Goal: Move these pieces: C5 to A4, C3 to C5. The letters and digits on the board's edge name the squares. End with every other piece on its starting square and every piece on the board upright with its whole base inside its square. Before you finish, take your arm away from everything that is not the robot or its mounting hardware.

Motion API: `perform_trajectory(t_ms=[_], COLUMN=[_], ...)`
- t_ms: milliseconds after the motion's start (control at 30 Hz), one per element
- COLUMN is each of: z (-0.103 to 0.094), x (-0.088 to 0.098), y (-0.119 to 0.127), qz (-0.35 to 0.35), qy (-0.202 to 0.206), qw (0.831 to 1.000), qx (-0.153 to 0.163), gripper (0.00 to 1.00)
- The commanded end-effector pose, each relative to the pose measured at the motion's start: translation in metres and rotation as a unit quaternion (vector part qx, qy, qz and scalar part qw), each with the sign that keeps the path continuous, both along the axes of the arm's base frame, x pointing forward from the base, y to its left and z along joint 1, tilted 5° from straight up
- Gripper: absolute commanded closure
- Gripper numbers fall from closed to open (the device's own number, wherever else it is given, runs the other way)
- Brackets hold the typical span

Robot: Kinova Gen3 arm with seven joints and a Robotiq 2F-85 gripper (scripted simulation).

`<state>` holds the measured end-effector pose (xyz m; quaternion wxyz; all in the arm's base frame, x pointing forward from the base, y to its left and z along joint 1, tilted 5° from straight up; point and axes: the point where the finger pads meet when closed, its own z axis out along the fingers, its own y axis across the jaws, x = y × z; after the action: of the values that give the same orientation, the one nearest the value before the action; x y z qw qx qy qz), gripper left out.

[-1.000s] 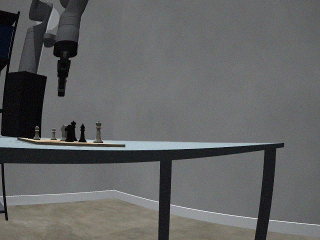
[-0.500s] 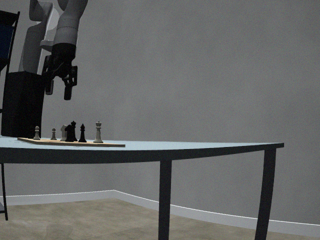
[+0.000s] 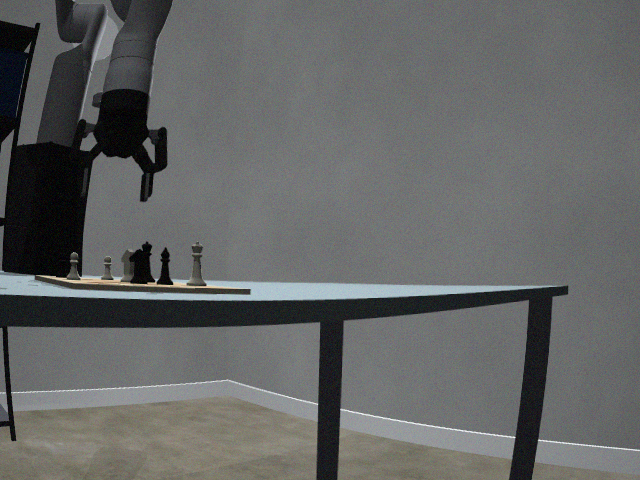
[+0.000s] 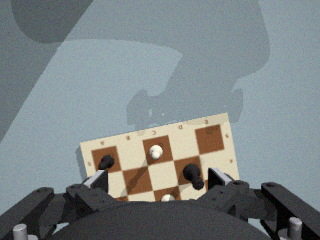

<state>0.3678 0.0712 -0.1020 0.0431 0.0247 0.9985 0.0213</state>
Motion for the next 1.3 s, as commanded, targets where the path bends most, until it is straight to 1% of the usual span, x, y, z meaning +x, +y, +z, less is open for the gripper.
perform_trajectory(t_ms=[0,200,233,1267], z=[-0.0039,-0.0040,-0.0040,-0.0040], x=[-0.0027,-0.0027,-0.0027,-0.0027], y=[-0.0031,-0.0032,-0.0032,-0.0032], qz=[-0.088,-0.090,-0.090,-0.090], qy=[0.009,0.009,0.009,0.009], qw=[0.996,0.996,0.996,0.996], qx=[0.011,0.011,0.011,0.011], gripper=[0.00,0.00,0.66,0.66])
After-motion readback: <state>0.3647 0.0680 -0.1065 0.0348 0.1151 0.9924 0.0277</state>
